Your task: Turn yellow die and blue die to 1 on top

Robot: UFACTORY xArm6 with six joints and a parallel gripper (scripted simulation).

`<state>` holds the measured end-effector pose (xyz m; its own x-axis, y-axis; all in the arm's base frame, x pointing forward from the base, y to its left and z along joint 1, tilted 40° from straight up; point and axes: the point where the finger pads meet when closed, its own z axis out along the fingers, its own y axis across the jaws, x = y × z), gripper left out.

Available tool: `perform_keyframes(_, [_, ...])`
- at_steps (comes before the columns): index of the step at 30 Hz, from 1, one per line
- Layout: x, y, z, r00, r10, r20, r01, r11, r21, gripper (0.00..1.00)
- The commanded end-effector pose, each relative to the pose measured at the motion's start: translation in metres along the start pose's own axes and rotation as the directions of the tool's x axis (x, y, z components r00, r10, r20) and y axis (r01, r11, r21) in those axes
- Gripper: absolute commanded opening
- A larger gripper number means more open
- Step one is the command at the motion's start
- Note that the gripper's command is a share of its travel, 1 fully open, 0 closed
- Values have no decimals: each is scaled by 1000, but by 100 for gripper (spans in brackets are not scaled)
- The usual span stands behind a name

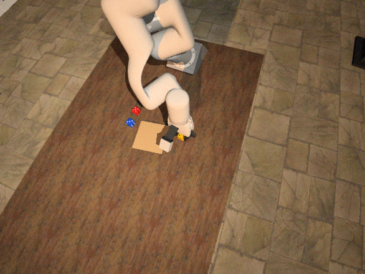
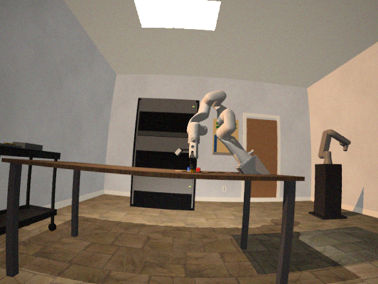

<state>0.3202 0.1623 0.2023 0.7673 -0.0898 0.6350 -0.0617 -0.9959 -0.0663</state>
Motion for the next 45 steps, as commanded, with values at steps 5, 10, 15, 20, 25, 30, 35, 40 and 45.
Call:
perform_keyframes(5, [2, -1, 14, 1000, 1, -4, -1, 1000, 1, 47])
perform_keyframes(10, [2, -1, 14, 1000, 1, -4, -1, 1000, 1, 47])
perform_keyframes(15, [2, -1, 14, 1000, 1, -4, -1, 1000, 1, 47])
perform_keyframes(20, [2, -1, 14, 1000, 1, -4, -1, 1000, 1, 47])
perform_keyframes(25, [2, -1, 14, 1000, 1, -4, -1, 1000, 1, 47])
perform_keyframes(30, [2, -1, 14, 1000, 1, -4, -1, 1000, 1, 47])
perform_keyframes(35, [2, -1, 14, 1000, 1, -4, -1, 1000, 1, 47])
perform_keyframes(40, [2, -1, 14, 1000, 1, -4, -1, 1000, 1, 47])
perform_keyframes(45, [2, -1, 14, 1000, 1, -4, -1, 1000, 1, 27])
